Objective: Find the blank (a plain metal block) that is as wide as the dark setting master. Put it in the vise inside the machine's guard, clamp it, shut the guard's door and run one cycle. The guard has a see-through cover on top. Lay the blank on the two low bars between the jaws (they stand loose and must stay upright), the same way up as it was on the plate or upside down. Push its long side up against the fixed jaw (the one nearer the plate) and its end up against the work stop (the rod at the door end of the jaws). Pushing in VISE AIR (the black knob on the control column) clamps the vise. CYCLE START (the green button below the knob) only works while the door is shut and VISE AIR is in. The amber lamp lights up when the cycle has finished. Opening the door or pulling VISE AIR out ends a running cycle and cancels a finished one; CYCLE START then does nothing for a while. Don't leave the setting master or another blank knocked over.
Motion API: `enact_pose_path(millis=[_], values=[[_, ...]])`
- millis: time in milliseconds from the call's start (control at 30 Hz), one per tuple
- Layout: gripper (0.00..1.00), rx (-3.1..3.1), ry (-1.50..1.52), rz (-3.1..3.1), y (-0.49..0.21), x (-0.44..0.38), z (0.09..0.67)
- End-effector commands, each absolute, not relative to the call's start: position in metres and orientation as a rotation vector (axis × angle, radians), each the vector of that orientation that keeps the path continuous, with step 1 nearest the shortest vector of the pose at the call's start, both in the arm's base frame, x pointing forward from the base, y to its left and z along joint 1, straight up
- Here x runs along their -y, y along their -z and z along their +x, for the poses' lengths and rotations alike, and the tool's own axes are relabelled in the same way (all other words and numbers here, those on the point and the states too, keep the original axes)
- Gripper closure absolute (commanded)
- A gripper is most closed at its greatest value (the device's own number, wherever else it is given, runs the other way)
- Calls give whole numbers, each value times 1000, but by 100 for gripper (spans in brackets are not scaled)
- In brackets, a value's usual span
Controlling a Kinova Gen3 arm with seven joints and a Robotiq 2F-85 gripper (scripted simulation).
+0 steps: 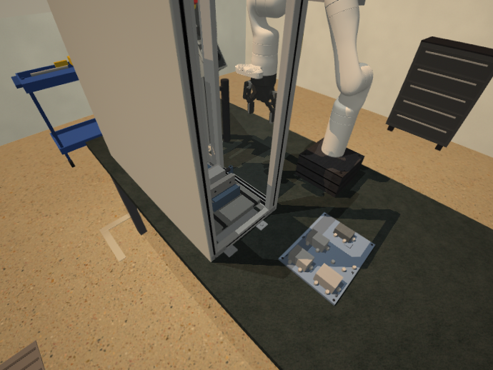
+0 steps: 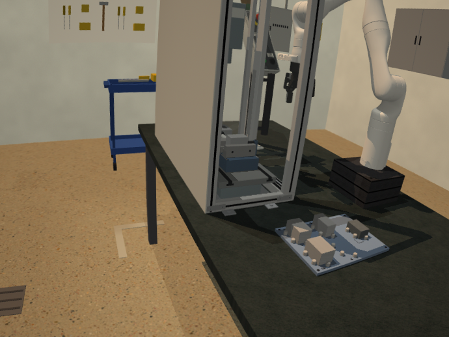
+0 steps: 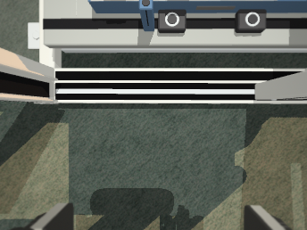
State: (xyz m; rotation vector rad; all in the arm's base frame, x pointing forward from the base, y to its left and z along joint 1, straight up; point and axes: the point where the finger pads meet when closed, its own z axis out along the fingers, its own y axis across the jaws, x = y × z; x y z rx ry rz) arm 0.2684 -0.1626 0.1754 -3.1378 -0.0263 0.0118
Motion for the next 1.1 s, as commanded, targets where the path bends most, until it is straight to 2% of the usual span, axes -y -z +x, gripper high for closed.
enact_pose_path(millis=[0, 900, 933, 1067], values=[[0, 28, 1, -3137, -177, 166, 239], [0, 28, 0, -3137, -177, 167, 223], [90, 28, 0, -3137, -177, 167, 223], [90, 28, 0, -3137, -177, 167, 223]])
